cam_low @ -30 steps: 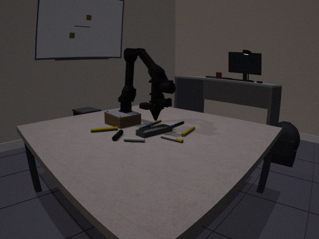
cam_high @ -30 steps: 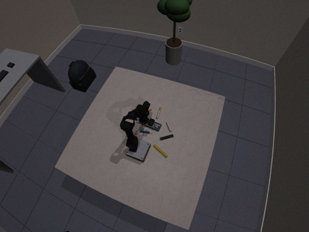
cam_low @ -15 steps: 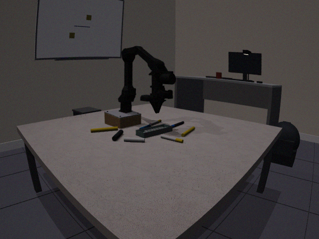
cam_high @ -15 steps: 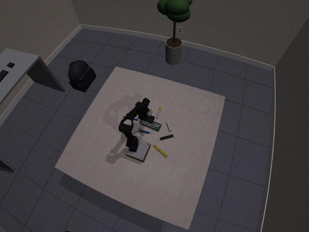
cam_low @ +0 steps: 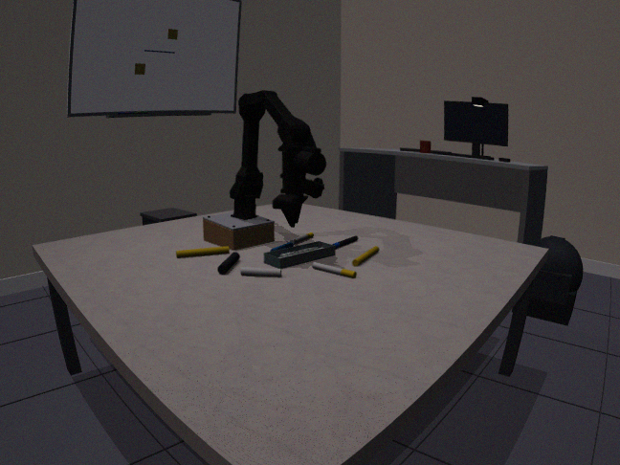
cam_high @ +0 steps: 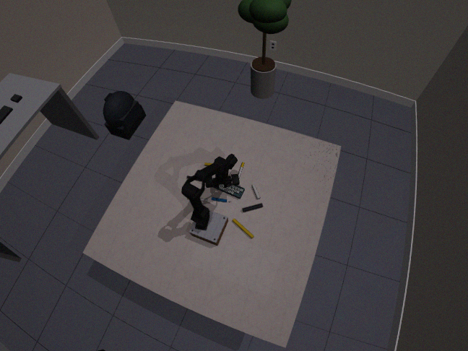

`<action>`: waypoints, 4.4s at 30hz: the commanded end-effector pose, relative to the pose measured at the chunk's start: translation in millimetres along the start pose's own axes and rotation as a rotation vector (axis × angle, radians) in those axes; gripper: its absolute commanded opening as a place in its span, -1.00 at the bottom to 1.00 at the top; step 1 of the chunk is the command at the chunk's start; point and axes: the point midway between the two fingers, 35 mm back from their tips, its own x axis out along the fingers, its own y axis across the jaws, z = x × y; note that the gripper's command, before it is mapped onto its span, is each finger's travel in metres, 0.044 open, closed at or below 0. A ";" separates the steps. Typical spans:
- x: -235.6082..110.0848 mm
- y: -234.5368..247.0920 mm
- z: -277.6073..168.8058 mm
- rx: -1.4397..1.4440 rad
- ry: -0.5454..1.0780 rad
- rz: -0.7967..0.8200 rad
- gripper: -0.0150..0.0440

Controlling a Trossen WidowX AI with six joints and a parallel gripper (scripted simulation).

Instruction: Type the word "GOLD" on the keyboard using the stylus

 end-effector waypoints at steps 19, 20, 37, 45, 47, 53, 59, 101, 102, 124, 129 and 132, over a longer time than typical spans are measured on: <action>21.5 -11.8 -57.7 -1.248 -0.363 0.208 0.02; 21.5 -11.8 -57.7 -1.248 -0.363 0.208 0.02; 21.7 -12.2 -57.6 -1.248 -0.363 0.208 0.02; 27.9 -13.1 -57.7 -1.248 -0.363 0.208 0.02; 29.7 -13.5 -57.7 -1.248 -0.363 0.208 0.02; 33.9 -14.2 -57.7 -1.248 -0.363 0.208 0.02; 38.5 -15.1 -57.6 -1.248 -0.363 0.208 0.02; 69.5 -20.4 -57.7 -1.247 -0.363 0.209 0.02; 70.5 -20.5 -57.7 -1.247 -0.363 0.209 0.02; 79.4 -22.5 -58.1 -1.252 -0.358 0.206 -0.34; 78.5 -22.5 -58.1 -1.252 -0.358 0.206 -0.49; 71.1 -22.0 -57.7 -1.252 -0.358 0.206 -0.49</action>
